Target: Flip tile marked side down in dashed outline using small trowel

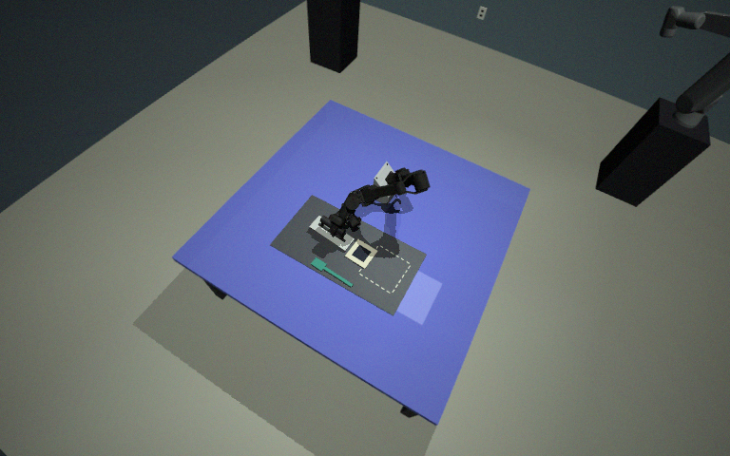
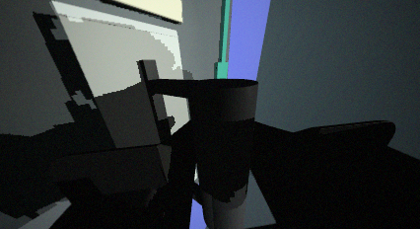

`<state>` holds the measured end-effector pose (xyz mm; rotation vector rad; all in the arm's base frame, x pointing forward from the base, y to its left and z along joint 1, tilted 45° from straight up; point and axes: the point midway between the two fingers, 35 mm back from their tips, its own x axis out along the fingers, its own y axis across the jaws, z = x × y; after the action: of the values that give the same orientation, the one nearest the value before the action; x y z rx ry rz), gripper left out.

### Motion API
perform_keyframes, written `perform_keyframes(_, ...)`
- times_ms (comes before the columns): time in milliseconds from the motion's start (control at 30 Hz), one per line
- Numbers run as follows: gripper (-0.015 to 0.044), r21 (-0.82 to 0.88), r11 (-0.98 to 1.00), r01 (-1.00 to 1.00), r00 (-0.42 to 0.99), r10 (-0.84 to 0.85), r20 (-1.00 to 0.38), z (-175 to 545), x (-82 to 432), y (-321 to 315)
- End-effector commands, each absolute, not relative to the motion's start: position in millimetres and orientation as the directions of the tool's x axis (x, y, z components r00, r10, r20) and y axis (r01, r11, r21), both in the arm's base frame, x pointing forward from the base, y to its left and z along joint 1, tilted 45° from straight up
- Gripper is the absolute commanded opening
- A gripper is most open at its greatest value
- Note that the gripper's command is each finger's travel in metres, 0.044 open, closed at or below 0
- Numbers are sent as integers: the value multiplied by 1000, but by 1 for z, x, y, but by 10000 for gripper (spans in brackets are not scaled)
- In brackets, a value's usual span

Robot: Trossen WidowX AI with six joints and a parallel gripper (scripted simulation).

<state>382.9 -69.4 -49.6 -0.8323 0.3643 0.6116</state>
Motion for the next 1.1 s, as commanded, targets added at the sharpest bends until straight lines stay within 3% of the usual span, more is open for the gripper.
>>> perform_keyframes(0,0,-583,523,-622,780,345,-522,-52,384,-70)
perform_keyframes(1067,0,-581,524,-623,779,346,-523,-40,387,-36)
